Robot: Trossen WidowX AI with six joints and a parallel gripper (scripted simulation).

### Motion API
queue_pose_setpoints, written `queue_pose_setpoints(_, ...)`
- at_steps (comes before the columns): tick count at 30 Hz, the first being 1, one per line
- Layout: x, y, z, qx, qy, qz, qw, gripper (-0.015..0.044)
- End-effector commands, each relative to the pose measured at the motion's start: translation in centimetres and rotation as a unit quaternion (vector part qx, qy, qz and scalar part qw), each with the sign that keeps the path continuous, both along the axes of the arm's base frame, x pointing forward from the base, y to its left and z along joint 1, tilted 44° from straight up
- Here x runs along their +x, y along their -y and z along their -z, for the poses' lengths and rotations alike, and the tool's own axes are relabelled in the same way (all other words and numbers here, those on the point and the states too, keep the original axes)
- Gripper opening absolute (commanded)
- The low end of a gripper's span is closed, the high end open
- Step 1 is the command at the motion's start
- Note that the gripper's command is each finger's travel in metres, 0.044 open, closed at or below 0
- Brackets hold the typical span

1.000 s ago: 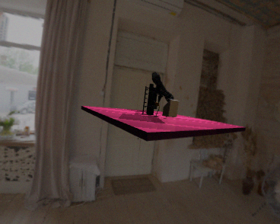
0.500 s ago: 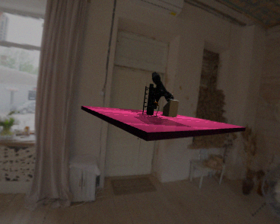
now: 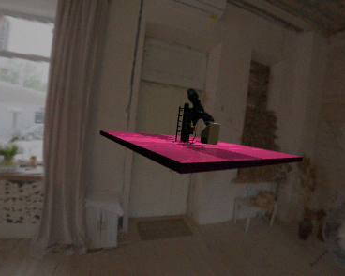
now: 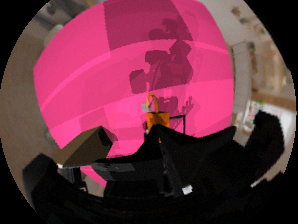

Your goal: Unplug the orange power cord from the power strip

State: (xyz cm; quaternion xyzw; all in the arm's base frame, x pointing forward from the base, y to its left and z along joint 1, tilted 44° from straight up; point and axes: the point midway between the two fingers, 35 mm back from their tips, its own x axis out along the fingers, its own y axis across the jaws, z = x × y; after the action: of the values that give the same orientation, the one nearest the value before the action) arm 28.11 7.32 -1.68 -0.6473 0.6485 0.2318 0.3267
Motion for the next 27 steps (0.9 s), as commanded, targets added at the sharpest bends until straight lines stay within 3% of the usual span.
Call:
queue_pose_setpoints(1, 0.1, -0.5, 0.5, 0.002, -0.002, 0.003, 1.0, 0.0)
queue_pose_setpoints(27, 0.1, -3.7, 3.3, 0.002, -0.003, 0.002, 1.0, 0.0)
